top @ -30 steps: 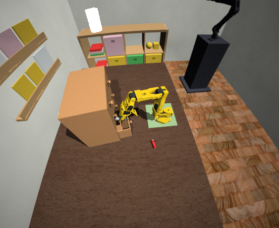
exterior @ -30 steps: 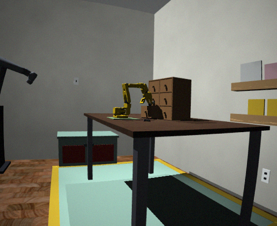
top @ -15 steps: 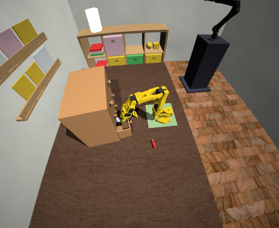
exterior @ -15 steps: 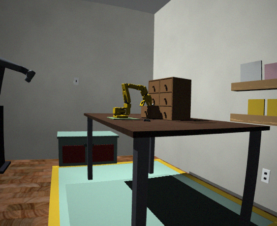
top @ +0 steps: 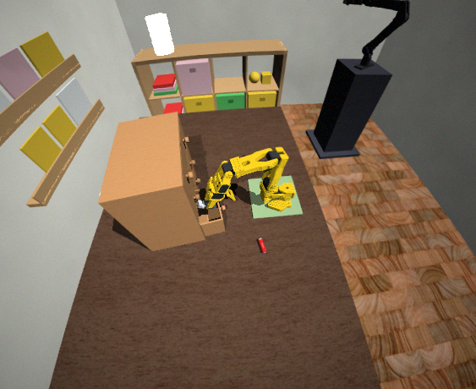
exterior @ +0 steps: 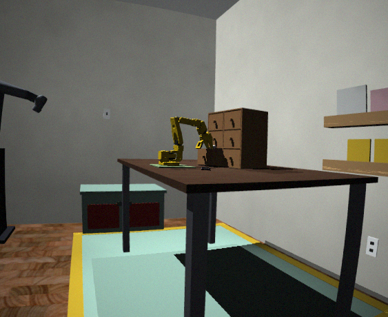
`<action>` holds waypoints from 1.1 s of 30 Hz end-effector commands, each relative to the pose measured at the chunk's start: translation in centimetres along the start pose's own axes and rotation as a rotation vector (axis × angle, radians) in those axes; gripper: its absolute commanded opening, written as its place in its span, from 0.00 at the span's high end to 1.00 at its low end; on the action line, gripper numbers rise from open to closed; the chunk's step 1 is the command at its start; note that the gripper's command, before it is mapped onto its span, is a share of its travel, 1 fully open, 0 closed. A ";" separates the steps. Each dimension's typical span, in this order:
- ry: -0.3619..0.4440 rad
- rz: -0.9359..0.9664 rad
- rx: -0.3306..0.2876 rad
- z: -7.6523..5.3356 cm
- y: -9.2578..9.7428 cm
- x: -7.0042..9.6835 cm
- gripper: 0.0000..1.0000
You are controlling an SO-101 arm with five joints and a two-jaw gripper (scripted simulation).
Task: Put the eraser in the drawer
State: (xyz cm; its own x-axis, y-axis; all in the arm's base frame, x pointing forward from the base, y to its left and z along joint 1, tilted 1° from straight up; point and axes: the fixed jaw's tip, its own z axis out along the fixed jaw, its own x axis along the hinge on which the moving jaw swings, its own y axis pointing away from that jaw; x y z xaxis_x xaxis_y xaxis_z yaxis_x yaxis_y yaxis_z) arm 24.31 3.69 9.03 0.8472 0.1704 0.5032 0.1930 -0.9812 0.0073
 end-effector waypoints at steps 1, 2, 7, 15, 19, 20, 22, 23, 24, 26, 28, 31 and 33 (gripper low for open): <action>0.009 -0.007 0.005 -0.2 -0.2 -0.1 1.00; 0.009 -0.007 0.005 -0.2 -0.2 -0.1 1.00; 0.009 -0.008 0.006 -0.2 -0.2 -0.1 1.00; 0.009 -0.008 0.006 -0.2 -0.3 -0.1 1.00; 0.009 -0.008 0.006 -0.2 -0.3 -0.1 1.00; 0.009 -0.008 0.006 -0.2 -0.3 -0.1 1.00; 0.009 -0.008 0.006 -0.2 -0.3 -0.1 1.00; 0.009 -0.008 0.006 -0.2 -0.3 -0.1 0.99; 0.009 -0.008 0.006 -0.2 -0.3 -0.1 0.98; 0.009 -0.008 0.006 -0.2 -0.3 -0.1 0.96; 0.009 -0.008 0.006 -0.2 -0.3 -0.1 0.94; 0.009 -0.008 0.006 -0.2 -0.3 -0.1 0.91; 0.009 -0.008 0.006 -0.2 -0.3 -0.1 0.89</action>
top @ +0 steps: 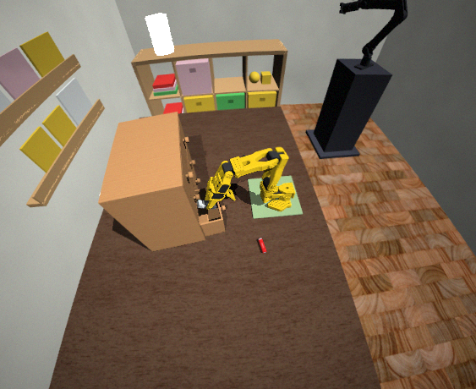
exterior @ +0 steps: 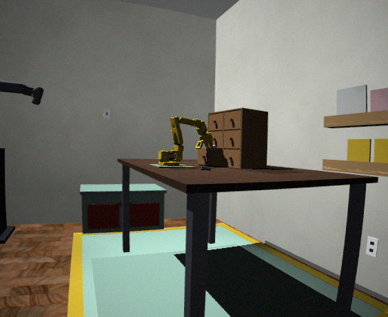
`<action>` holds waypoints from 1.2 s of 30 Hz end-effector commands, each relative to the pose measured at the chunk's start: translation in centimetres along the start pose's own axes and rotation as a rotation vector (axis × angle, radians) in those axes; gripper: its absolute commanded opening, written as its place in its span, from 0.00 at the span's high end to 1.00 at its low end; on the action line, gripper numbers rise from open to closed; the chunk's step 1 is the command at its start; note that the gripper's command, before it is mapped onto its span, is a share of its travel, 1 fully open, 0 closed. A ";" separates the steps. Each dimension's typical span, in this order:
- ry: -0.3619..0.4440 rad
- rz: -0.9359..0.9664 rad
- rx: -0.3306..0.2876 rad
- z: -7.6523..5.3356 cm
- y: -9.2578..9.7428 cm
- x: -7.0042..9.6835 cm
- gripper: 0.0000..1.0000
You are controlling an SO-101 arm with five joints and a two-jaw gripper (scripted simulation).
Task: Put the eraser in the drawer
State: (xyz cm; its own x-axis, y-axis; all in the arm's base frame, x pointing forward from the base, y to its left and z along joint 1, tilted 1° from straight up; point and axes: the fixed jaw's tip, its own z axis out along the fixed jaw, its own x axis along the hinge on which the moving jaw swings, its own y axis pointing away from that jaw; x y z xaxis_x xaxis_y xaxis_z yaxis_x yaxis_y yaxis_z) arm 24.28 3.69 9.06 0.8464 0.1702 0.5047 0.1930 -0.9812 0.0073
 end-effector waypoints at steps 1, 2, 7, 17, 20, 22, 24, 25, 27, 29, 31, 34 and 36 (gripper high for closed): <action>0.008 -0.008 0.006 -0.2 -0.3 -0.1 0.88; 0.008 -0.008 0.006 -0.2 -0.3 -0.1 0.87; 0.008 -0.008 0.006 -0.2 -0.3 -0.1 0.85; 0.008 -0.008 0.006 -0.2 -0.3 -0.1 0.79; 0.008 -0.008 0.006 -0.2 -0.3 -0.1 0.78; 0.008 -0.008 0.006 -0.2 -0.3 -0.1 0.77; 0.008 -0.008 0.006 -0.2 -0.3 -0.1 0.76; 0.008 -0.008 0.006 -0.2 -0.3 -0.1 0.76; 0.008 -0.008 0.006 -0.2 -0.3 -0.1 0.75; 0.008 -0.008 0.006 -0.2 -0.3 -0.1 0.74; 0.008 -0.008 0.006 -0.2 -0.3 -0.1 0.72; 0.008 -0.008 0.006 -0.2 -0.3 -0.1 0.71; 0.008 -0.008 0.006 -0.2 -0.3 -0.1 0.70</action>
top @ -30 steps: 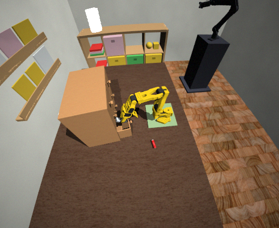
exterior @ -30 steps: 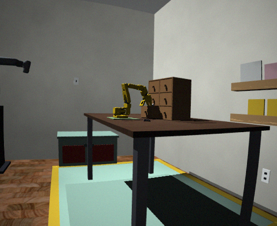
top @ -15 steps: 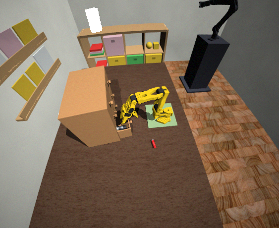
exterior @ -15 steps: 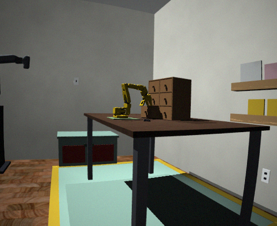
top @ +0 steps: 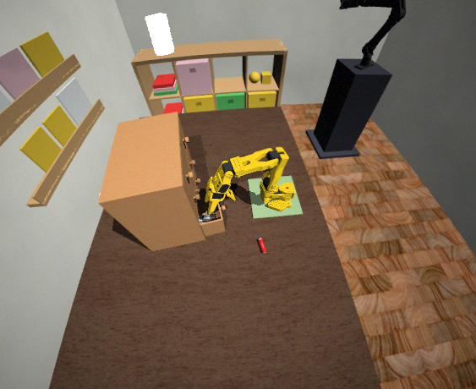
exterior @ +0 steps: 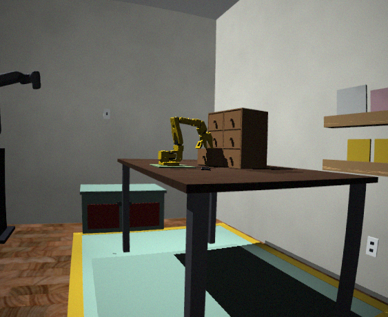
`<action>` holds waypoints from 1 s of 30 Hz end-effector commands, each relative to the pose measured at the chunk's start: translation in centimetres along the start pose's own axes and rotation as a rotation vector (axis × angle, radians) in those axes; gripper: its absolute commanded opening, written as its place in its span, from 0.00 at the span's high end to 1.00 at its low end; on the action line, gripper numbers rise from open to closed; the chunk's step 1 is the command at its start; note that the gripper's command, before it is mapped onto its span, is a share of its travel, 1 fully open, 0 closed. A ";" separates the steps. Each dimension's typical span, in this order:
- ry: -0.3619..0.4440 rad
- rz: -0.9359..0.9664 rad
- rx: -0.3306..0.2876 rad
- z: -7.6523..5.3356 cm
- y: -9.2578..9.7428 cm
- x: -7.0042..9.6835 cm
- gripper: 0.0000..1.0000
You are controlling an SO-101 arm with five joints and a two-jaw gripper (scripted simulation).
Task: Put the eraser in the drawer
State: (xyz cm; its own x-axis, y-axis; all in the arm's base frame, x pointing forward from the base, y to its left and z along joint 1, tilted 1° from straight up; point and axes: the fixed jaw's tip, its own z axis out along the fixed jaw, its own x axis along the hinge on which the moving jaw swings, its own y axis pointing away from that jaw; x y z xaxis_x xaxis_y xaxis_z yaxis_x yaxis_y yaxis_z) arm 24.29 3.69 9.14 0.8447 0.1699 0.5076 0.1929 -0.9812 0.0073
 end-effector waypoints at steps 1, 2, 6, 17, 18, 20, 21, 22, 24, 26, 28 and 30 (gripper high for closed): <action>0.004 -0.008 0.006 -0.1 -0.3 -0.1 0.69; 0.004 -0.008 0.006 -0.1 -0.3 -0.1 0.69; 0.004 -0.003 0.006 -0.5 -0.2 0.2 0.69; 0.004 0.028 0.006 -2.9 -0.2 1.5 0.69; 0.004 0.031 0.006 -3.1 -0.2 1.6 0.69; 0.004 0.032 0.006 -3.2 -0.2 1.7 0.69; 0.004 0.032 0.006 -3.2 -0.2 1.7 0.69; 0.004 0.032 0.006 -3.2 -0.2 1.7 0.69; 0.004 0.032 0.006 -3.2 -0.2 1.7 0.69; 0.004 0.032 0.006 -3.2 -0.2 1.7 0.69; 0.004 0.032 0.006 -3.2 -0.2 1.7 0.69; 0.004 0.032 0.006 -3.2 -0.2 1.7 0.69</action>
State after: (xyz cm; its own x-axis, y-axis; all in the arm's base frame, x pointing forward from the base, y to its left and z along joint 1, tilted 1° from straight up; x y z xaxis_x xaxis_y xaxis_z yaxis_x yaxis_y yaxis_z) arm 24.00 3.64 12.63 0.8487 0.1394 0.5102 0.1670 -0.9859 -0.0083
